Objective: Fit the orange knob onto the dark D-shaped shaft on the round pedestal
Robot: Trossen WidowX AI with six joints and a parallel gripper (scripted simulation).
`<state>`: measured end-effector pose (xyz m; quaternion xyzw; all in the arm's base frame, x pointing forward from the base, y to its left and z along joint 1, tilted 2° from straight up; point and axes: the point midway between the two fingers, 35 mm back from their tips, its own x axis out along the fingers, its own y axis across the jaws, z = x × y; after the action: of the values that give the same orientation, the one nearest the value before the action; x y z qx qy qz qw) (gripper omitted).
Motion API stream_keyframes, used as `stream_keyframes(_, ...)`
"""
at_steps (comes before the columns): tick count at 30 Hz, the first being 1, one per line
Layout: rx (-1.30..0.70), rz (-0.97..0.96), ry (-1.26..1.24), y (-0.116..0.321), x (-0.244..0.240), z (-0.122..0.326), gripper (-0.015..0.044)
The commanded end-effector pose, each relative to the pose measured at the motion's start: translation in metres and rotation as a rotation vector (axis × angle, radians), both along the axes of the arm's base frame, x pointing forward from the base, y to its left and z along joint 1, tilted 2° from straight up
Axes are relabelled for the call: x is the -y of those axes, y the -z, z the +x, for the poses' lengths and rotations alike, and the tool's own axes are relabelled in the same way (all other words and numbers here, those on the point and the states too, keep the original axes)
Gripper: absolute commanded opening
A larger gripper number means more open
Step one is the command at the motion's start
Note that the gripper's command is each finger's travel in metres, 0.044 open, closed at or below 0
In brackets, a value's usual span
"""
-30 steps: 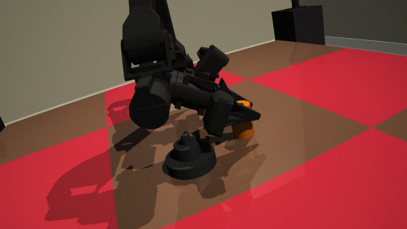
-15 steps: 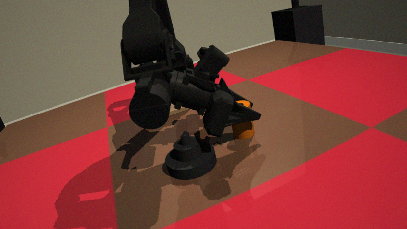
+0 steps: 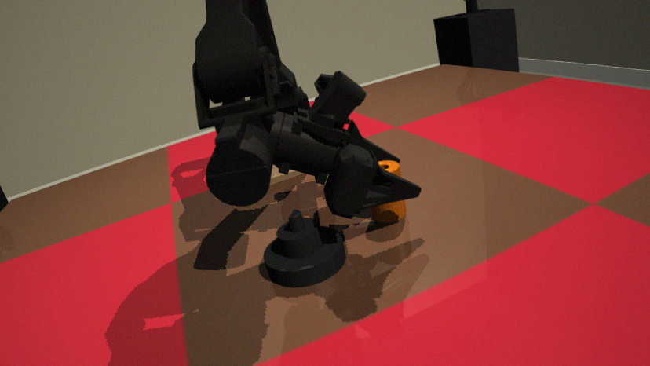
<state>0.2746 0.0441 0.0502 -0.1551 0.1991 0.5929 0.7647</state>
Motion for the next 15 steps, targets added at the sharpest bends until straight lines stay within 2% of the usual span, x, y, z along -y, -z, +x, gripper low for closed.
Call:
stream_keyframes(1,0.006,-0.001,0.0,-0.028,0.002,0.003,0.044)
stream_keyframes(4,0.005,-0.002,0.0,-0.076,0.002,0.001,0.044)
stream_keyframes(10,-0.004,-0.015,-0.006,-0.079,0.001,0.0,0.044)
stream_keyframes(12,-0.075,-0.122,-0.041,-0.075,-0.003,-0.002,0.044)
stream_keyframes(15,-0.202,-0.394,-0.088,-0.072,-0.007,-0.005,0.044)
